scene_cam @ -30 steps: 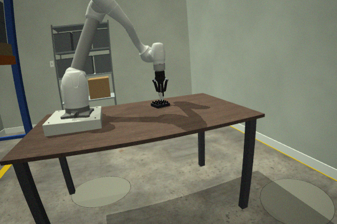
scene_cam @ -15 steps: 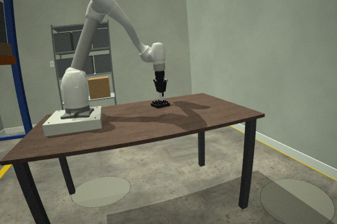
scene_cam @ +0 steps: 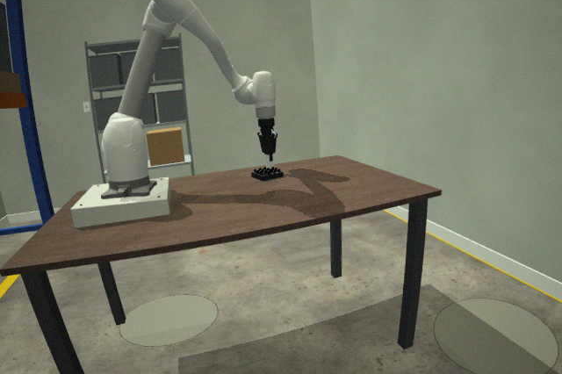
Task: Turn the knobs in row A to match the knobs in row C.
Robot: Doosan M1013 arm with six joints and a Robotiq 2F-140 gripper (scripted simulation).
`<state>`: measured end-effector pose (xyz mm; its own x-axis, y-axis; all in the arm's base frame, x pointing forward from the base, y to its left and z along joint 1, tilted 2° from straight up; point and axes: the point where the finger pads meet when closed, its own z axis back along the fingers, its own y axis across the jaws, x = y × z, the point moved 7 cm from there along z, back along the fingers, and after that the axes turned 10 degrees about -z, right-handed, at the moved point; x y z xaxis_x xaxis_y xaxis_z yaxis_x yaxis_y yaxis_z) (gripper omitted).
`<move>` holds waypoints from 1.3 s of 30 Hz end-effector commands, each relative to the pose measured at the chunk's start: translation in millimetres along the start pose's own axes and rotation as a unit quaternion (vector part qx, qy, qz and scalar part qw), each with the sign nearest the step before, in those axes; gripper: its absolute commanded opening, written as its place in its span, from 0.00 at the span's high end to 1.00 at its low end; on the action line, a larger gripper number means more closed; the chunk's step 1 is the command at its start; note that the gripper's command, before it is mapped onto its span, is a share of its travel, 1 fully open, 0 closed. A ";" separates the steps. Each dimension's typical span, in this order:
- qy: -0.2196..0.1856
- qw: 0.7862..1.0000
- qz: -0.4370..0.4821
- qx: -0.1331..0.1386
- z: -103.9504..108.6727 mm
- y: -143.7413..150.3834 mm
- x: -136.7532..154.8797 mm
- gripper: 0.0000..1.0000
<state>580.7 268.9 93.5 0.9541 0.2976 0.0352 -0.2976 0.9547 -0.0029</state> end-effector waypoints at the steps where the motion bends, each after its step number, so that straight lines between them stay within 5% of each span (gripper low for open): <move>1: 0.000 1.000 -0.021 -0.001 0.1 0.1 0.0 0.95; 37: 0.000 0.998 -0.069 -0.001 0.1 0.1 0.0 0.95; 39: 0.000 0.998 -0.069 -0.001 0.1 0.1 0.0 0.88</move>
<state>580.7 269.0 93.4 0.9859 0.1632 0.0355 -0.1633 0.9866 0.0006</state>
